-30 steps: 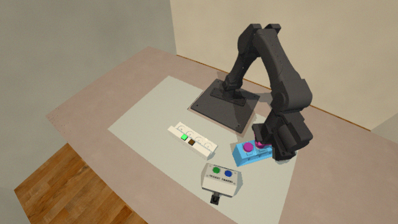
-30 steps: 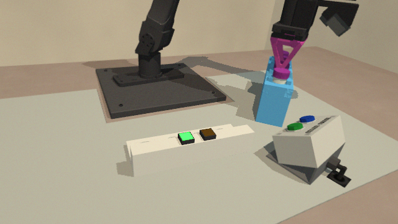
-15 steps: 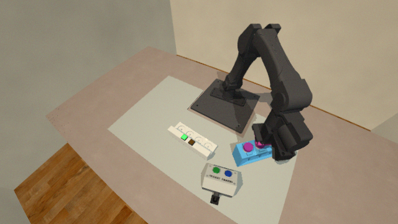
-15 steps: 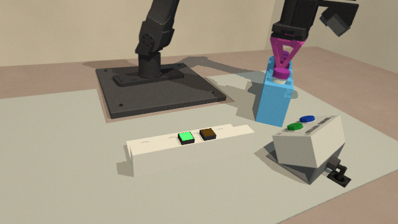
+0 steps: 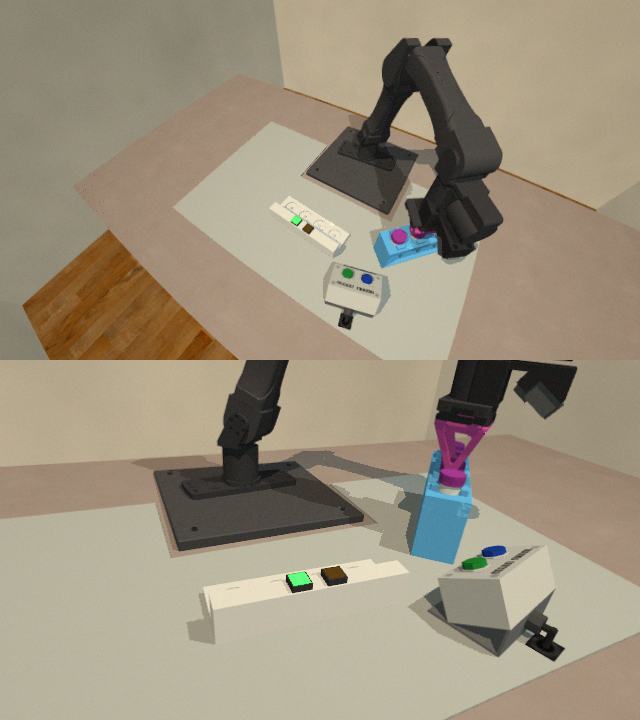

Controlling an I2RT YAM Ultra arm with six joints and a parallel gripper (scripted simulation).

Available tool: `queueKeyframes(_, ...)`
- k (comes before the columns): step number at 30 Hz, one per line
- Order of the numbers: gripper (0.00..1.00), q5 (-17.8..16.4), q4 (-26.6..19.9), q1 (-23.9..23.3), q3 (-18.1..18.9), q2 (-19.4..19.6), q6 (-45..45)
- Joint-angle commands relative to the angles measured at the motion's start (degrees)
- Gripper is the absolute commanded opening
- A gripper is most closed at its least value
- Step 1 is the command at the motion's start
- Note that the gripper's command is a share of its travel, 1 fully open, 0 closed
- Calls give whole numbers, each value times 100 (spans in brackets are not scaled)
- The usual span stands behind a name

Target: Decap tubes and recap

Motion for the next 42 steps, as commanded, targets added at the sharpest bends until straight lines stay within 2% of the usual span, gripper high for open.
queueKeyframes(1,0,-13,2,-3,20,-37,658)
queueKeyframes(8,0,-13,2,-3,20,-37,658)
queueKeyframes(9,49,-13,2,-3,20,-37,658)
queueKeyframes(22,49,-13,2,-3,20,-37,657)
queueKeyframes(27,49,-13,-337,-9,354,-42,652)
queueKeyframes(29,49,-13,-337,-9,354,-42,652)
queueKeyframes(39,49,-13,-1039,-23,1111,14,638)
queueKeyframes(42,49,-13,-1050,-23,1122,15,638)
